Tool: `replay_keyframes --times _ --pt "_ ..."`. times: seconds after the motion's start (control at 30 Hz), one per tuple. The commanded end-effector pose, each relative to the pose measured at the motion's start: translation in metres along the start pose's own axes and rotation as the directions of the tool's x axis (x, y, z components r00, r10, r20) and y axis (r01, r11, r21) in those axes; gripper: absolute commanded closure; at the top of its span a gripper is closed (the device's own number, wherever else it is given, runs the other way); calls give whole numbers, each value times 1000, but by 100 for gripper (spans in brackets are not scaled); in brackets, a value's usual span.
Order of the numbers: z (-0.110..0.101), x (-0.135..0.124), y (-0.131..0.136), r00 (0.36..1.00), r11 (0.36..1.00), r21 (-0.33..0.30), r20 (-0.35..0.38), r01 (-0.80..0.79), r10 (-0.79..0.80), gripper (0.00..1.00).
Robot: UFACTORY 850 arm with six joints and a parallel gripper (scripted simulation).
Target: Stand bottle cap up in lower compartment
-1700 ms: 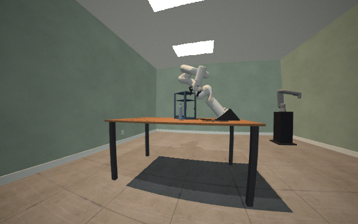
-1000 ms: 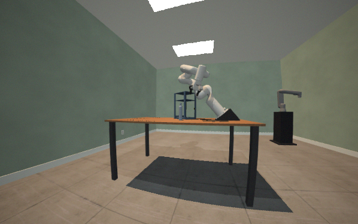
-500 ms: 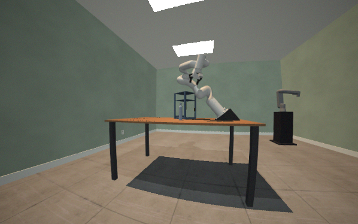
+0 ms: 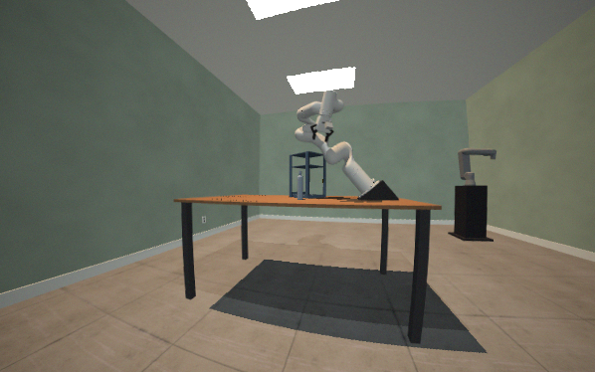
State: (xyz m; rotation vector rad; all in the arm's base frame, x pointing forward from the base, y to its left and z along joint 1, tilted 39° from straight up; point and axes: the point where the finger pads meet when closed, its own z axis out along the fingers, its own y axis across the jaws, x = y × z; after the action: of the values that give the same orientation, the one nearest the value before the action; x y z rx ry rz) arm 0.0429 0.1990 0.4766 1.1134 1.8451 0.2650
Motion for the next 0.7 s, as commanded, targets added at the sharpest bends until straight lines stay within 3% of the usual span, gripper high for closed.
replay_keyframes --times 0.0,0.27,0.47,0.53,0.67 --pt "4 0 4 999 999 20 -14 -32 33 0" --pt "33 -4 27 959 955 143 -73 -261 273 0" --pt "58 -15 49 864 854 238 -94 -462 494 0" --pt "58 -15 49 864 854 238 -94 -462 494 0" --pt "74 -26 64 772 759 286 -94 -584 629 0"
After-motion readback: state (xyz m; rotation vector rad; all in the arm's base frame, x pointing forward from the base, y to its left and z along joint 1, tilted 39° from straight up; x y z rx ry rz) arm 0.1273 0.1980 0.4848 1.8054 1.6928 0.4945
